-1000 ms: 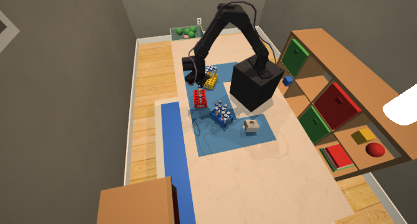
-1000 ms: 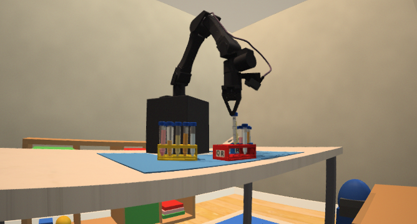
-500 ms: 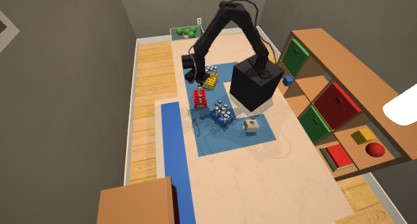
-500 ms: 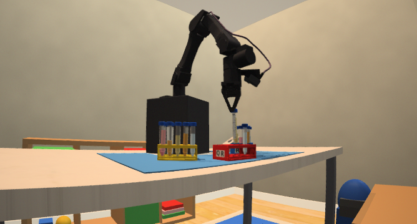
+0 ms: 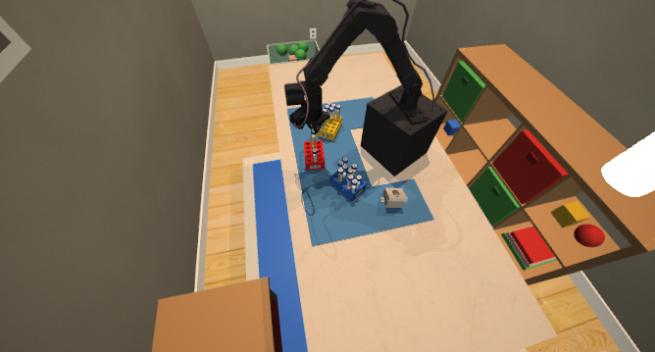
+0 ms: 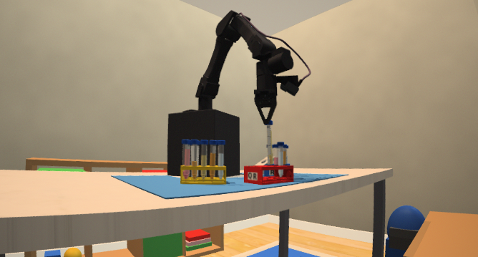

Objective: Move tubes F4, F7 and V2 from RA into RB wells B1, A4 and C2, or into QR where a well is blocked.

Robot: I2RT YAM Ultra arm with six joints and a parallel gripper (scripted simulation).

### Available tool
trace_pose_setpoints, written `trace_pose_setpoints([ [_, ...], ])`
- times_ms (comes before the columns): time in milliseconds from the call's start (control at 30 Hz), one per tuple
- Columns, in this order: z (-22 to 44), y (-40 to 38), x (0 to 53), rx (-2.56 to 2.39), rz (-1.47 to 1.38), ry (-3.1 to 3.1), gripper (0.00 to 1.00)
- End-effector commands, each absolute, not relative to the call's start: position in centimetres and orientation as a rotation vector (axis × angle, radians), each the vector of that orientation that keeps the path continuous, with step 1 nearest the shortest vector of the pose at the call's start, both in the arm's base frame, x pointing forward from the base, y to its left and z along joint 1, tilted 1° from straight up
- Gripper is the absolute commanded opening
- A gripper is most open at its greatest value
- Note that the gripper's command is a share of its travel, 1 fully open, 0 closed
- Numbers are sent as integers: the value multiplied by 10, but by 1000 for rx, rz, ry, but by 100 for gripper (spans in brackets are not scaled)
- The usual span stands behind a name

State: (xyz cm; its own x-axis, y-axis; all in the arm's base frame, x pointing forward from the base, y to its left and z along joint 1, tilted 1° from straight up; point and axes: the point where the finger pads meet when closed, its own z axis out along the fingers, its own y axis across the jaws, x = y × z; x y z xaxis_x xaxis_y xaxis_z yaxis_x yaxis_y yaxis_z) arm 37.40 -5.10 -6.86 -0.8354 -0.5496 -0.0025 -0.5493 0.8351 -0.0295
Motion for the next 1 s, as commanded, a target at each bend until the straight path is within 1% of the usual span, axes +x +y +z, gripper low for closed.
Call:
trace_pose_setpoints([
  [0,-61,-50,364,-896,-21,3012,0],
  [367,-59,-47,358,-890,-37,2988,0],
  [967,-58,-40,332,-900,-37,2986,0],
])
